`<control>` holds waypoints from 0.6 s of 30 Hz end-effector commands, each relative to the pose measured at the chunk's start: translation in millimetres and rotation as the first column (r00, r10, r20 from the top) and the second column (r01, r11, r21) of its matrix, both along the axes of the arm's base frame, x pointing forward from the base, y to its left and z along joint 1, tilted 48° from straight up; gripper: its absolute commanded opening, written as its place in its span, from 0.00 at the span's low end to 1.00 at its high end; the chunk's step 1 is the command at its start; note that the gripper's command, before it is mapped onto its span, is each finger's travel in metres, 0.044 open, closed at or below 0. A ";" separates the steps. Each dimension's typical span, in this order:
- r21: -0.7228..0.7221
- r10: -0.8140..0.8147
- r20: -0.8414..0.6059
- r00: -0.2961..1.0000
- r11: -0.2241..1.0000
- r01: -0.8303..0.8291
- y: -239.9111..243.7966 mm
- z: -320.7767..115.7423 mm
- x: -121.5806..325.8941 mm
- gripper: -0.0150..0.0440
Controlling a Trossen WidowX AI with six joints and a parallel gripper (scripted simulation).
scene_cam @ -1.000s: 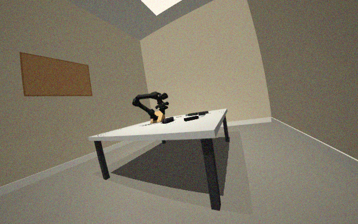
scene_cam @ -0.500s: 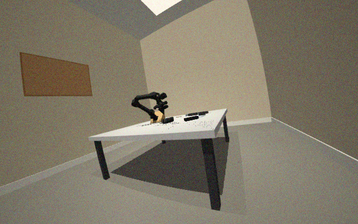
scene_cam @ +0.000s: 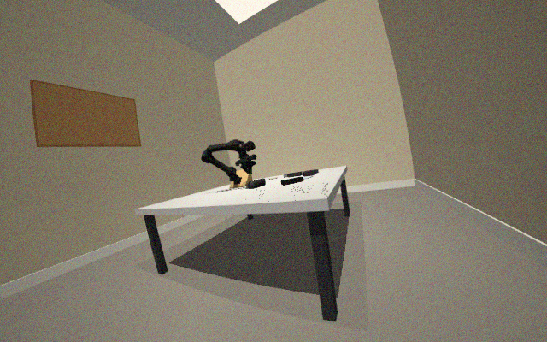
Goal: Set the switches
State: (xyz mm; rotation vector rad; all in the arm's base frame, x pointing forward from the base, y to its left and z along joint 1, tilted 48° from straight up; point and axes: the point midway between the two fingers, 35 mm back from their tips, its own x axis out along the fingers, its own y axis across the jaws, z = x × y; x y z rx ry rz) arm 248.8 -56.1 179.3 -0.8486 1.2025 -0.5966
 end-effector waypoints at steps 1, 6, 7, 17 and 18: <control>-0.023 0.074 -0.180 0.981 0.997 -0.079 -4.3 2.3 5.2 0.65; -0.020 0.183 -0.432 0.883 0.977 -0.212 -11.3 7.4 11.9 0.88; -0.013 0.204 -0.478 0.854 0.971 -0.239 -12.7 8.3 13.1 0.92; 0.161 0.381 -0.820 0.427 0.870 -0.467 -29.0 16.8 24.8 1.00; 0.188 0.396 -0.839 0.374 0.855 -0.483 -30.7 17.5 25.9 1.00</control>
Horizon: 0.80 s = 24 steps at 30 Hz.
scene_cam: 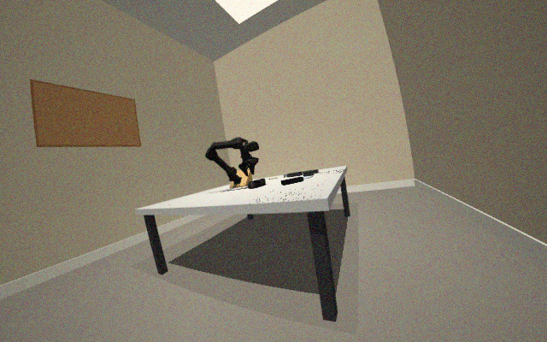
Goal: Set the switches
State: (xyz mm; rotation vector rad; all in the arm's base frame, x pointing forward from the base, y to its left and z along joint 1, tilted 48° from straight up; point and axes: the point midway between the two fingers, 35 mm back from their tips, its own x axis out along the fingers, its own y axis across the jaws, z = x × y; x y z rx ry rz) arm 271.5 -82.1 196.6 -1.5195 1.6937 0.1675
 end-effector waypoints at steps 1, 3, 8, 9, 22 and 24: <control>0.023 0.105 -0.189 0.976 0.995 -0.102 -6.5 0.9 4.2 1.00; 0.042 0.159 -0.275 0.948 0.987 -0.154 -9.8 2.2 6.0 1.00; 0.051 0.179 -0.305 0.935 0.984 -0.172 -11.1 2.6 6.7 1.00; 0.051 0.179 -0.305 0.935 0.984 -0.172 -11.1 2.6 6.7 1.00; 0.051 0.183 -0.311 0.933 0.983 -0.176 -22.4 -7.8 8.2 1.00; 0.051 0.184 -0.312 0.932 0.983 -0.177 -24.9 -10.0 8.4 1.00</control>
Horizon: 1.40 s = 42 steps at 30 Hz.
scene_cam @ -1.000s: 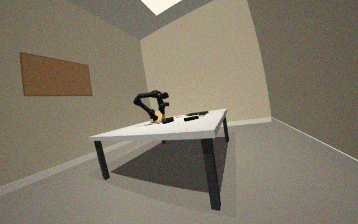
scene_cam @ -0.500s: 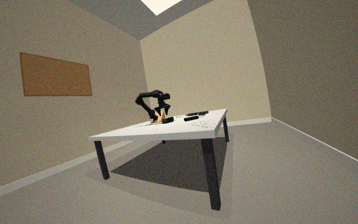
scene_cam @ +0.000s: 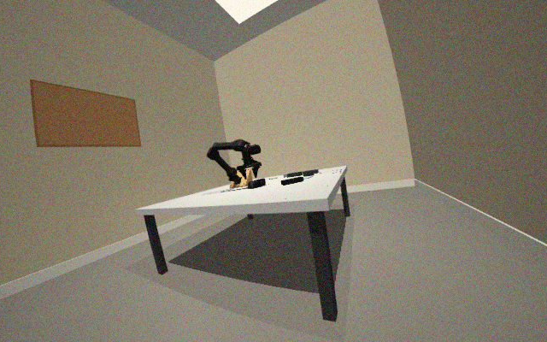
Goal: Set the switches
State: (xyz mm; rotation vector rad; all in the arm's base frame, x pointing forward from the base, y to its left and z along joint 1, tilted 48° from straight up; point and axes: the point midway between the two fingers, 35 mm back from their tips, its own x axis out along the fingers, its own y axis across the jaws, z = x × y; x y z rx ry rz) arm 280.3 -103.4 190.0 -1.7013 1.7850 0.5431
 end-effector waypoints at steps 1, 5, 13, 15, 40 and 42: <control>0.003 0.003 -0.006 1.000 1.000 -0.003 -4.8 -4.4 -0.4 1.00; 0.002 0.004 -0.009 1.000 1.000 -0.004 -9.7 -8.7 -0.1 1.00; -0.002 0.008 -0.014 1.000 1.000 -0.008 -19.7 -17.1 -0.2 1.00; -0.002 0.008 -0.016 1.000 1.000 -0.008 -22.2 -19.2 -0.4 1.00; -0.009 0.015 -0.025 1.000 1.000 -0.015 -35.2 -29.6 -1.5 0.81; -0.009 0.015 -0.025 1.000 1.000 -0.015 -35.2 -29.6 -1.5 0.81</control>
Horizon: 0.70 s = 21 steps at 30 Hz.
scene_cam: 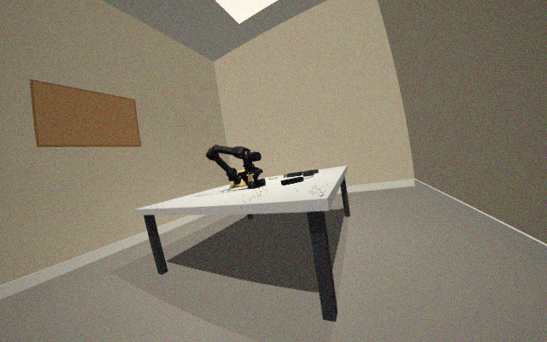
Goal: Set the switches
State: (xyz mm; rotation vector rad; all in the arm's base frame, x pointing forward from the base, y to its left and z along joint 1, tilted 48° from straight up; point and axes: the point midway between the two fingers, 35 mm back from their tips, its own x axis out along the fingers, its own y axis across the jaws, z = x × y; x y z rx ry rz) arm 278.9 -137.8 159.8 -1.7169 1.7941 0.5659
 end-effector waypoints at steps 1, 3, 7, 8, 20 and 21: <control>-0.005 0.002 -0.002 1.000 1.000 -0.002 -0.7 0.7 -0.1 0.81; -0.005 0.002 -0.002 1.000 1.000 -0.002 -0.7 0.7 -0.1 0.81; -0.004 0.002 -0.002 1.000 1.000 -0.002 0.9 1.5 0.0 0.81; -0.004 0.002 -0.002 1.000 1.000 -0.002 1.6 1.8 0.0 0.81; -0.004 0.002 -0.002 1.000 1.000 -0.002 10.0 5.7 0.3 0.82; -0.004 0.002 -0.002 1.000 1.000 -0.002 10.8 6.1 0.3 0.82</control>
